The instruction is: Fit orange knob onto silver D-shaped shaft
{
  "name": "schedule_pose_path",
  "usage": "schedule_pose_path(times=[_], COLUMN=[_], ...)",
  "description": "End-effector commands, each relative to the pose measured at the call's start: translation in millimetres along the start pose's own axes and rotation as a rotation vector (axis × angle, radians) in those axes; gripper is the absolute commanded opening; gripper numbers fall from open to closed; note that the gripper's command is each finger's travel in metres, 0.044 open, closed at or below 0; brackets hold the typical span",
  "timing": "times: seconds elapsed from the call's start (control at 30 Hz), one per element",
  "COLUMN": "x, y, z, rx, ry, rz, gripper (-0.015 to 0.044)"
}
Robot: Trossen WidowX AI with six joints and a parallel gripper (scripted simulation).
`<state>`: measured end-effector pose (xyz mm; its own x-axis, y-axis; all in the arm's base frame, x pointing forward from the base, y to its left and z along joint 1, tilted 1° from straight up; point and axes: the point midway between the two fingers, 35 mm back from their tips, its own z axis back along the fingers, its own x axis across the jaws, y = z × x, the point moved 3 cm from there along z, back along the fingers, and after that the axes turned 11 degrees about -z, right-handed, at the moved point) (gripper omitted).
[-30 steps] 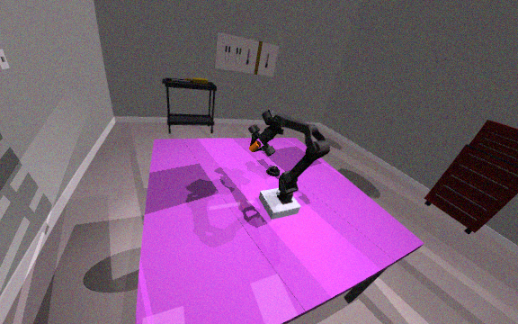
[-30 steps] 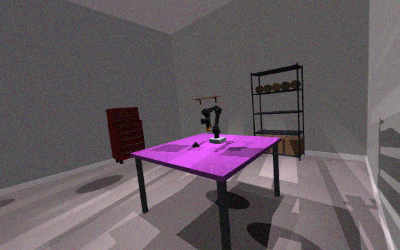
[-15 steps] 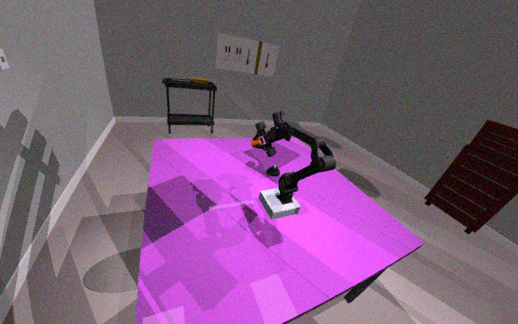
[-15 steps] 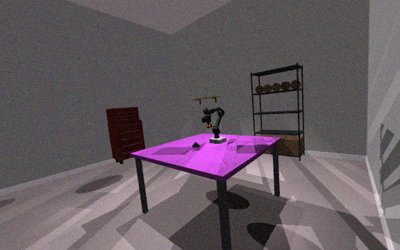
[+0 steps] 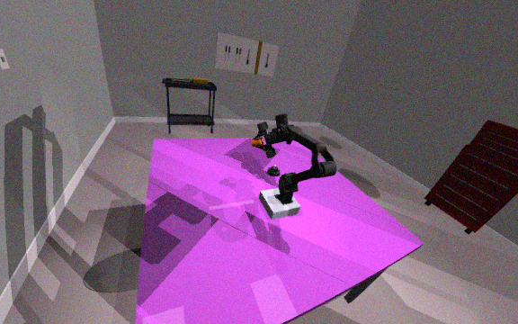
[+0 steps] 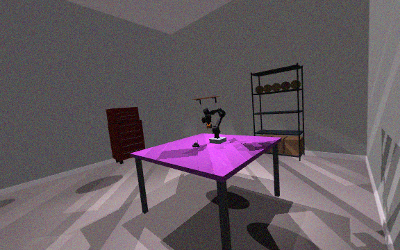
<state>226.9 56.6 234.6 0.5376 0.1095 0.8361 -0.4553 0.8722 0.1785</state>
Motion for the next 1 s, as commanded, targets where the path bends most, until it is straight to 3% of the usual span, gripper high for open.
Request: schedule_pose_path(times=[0.0, 0.97], x=[0.6, -3.1], y=[1.2, -0.6], z=[2.4, -0.1], rx=[0.013, 0.008], ry=[-0.058, -0.041], rz=[0.006, -0.001], gripper=[0.0, 0.0])
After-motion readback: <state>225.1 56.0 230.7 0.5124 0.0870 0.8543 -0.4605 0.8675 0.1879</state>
